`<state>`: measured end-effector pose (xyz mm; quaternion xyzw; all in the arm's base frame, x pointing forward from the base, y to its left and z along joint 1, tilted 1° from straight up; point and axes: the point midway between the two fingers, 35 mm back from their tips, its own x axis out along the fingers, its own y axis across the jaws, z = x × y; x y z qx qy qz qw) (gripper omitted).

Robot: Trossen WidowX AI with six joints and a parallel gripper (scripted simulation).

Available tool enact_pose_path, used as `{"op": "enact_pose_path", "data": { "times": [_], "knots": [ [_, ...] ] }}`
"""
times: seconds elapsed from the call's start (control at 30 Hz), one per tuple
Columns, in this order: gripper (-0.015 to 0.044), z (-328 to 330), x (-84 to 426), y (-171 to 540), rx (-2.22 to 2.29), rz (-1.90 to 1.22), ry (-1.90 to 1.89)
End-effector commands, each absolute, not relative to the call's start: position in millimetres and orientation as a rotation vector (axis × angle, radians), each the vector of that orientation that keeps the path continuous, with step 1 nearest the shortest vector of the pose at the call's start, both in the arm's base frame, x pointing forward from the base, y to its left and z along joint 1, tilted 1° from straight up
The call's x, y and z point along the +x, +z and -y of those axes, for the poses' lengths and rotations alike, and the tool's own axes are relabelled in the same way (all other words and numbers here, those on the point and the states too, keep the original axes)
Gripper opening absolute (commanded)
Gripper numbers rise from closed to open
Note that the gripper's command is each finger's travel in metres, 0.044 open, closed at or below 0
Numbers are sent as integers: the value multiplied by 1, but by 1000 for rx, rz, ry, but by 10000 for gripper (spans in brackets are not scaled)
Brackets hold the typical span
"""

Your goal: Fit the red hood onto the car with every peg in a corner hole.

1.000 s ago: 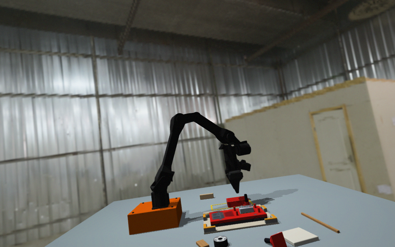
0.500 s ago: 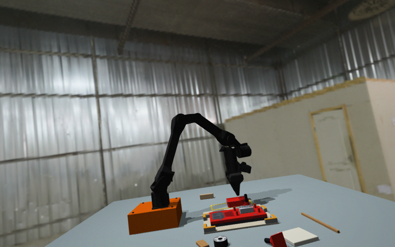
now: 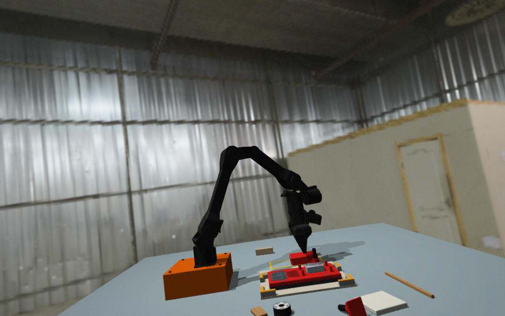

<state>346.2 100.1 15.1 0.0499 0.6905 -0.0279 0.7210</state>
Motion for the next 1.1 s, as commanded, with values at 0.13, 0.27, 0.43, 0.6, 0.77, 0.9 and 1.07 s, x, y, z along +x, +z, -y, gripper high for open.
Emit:
{"op": "enact_pose_path", "data": {
  "times": [0.13, 0.27, 0.43, 0.6, 0.77, 0.9, 1.07],
  "knots": [
    [440, -99, 344, 6, 109, -1535, -71],
    [440, -99, 344, 3, 109, -1535, -71],
    [440, -99, 344, 3, 109, -1535, -71],
    [440, -99, 344, 1, 109, -1535, -71],
    [440, -100, 344, -1, 109, -1535, -71],
    [440, -100, 344, -3, 109, -1535, -71],
    [440, -100, 344, -6, 109, -1535, -71]
  ]
}}
